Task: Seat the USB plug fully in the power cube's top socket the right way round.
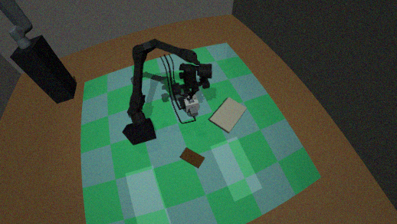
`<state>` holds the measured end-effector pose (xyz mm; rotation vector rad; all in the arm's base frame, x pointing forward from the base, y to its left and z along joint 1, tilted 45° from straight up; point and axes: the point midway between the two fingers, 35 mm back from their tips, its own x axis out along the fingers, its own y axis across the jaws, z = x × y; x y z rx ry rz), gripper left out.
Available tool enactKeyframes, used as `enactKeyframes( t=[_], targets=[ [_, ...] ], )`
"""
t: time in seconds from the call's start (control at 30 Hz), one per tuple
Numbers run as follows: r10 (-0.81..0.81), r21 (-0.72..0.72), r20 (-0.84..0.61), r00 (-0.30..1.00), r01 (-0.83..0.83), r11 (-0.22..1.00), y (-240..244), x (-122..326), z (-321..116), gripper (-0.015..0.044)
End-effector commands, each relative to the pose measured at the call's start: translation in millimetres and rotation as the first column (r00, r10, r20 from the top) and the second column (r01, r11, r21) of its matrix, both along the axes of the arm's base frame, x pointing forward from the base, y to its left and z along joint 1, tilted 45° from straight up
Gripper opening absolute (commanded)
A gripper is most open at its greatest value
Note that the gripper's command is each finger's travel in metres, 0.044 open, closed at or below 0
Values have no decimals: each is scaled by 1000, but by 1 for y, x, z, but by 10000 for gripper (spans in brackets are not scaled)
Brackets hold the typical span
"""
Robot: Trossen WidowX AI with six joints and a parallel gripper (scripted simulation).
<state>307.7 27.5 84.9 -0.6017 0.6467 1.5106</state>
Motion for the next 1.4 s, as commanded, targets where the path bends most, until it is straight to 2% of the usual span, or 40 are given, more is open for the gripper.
enactKeyframes(
  t=[0.0, 0.3, 0.63, 0.97, 1.37],
  targets=[
    [-25, -3, -27, 999, 25, 1000, 0, 0, 0, 0],
    [-191, -29, -189, 963, 189, 981, 1, -1, -1, 0],
    [-365, -89, -353, 861, 357, 930, 1, -1, -1, 0],
    [-516, -178, -492, 701, 500, 848, 1, -1, -1, 0],
    [-653, -312, -612, 446, 622, 718, 1, -1, -1, 0]
  ],
)
